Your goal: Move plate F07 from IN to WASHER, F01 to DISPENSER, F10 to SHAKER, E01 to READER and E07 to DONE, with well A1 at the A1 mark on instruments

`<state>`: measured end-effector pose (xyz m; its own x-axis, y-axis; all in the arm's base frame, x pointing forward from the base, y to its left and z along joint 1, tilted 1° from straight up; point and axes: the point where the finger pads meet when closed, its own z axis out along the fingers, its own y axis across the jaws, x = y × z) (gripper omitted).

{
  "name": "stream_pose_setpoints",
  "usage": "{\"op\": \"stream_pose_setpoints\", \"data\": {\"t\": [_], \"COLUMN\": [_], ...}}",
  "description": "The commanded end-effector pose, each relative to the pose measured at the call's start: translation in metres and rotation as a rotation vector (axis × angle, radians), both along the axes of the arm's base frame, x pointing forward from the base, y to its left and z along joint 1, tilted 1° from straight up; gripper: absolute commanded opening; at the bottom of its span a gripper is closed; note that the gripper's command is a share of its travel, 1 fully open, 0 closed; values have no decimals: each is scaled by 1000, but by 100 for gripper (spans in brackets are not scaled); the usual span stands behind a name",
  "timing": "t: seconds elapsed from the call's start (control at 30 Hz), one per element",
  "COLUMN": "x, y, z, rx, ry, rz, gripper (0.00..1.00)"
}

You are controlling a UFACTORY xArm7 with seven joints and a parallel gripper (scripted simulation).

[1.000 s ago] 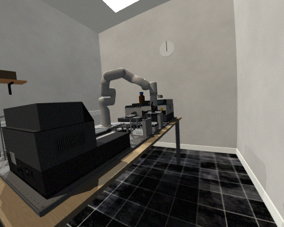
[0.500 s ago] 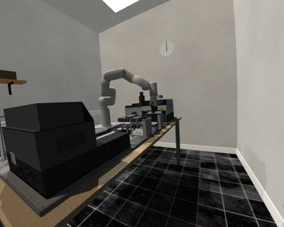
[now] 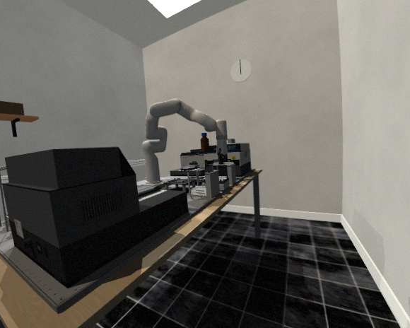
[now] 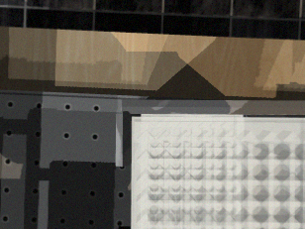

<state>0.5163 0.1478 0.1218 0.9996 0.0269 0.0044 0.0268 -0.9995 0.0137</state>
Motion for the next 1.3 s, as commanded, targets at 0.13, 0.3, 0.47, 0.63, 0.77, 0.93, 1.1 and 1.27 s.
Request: {"op": "stream_pose_setpoints", "data": {"t": [0.13,0.3,0.47,0.63,0.77,0.93,1.1,1.27], "x": [1,1,1,1,1,1,1,1], "y": [0,0,0,0,0,0,0,0], "z": [-4,-7,-9,-13,-15,-17,-21,-24], "rx": [1,1,1,1,1,1,1,1], "ry": [-4,-4,-4,-4,-4,-4,-4,-4], "rz": [0,0,0,0,0,0,0,0], "gripper": [0,0,0,0,0,0,0,0]}}
